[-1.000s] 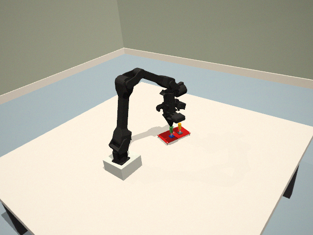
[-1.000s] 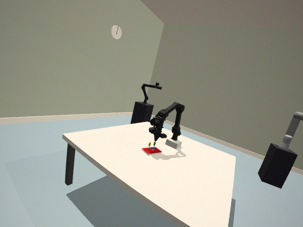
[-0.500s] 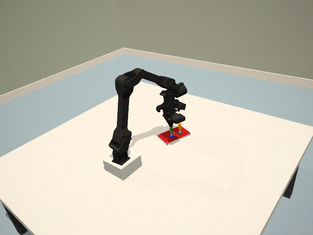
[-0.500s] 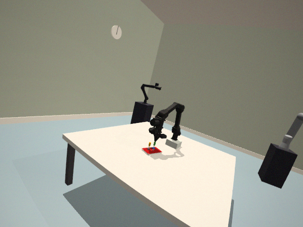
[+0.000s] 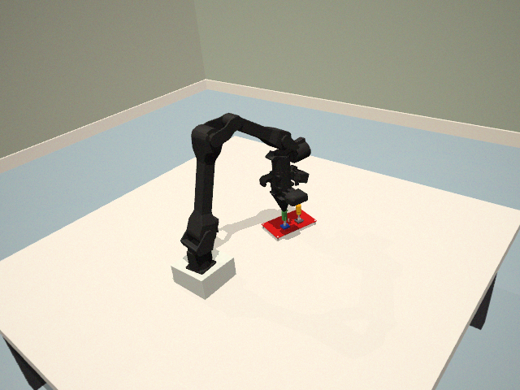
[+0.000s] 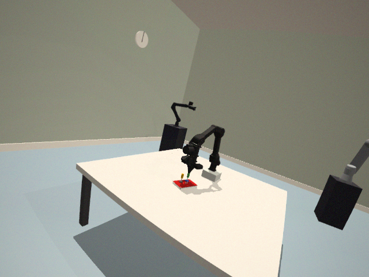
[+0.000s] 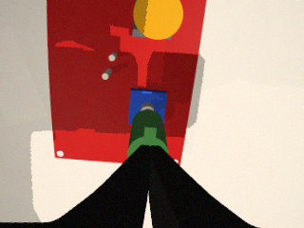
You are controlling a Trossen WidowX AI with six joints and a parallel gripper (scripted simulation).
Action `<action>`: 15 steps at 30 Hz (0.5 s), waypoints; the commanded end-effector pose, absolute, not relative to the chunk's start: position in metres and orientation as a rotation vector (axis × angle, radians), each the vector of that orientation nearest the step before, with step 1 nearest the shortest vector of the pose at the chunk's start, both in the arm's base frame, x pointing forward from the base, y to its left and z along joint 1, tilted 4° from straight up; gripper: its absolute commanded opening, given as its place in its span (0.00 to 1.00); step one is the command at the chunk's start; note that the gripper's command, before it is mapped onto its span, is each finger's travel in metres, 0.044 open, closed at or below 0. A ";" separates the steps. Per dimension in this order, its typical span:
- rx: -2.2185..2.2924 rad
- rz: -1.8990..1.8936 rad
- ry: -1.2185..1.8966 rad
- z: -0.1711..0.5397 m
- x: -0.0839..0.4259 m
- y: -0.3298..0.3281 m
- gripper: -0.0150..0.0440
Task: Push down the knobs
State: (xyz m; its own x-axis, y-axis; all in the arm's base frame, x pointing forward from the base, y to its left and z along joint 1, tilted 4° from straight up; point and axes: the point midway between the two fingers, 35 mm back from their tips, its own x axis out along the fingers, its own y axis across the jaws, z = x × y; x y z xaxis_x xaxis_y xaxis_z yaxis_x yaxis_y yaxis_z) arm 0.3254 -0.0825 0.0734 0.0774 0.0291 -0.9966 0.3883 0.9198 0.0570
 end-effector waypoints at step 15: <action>0.351 -0.277 1.477 0.069 0.326 -0.082 0.25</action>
State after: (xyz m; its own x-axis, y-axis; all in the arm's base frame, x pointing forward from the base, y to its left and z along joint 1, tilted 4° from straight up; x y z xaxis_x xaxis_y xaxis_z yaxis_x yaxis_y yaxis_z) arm 0.3253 -0.0825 0.0727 0.0778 0.0290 -0.9965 0.3884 0.9197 0.0571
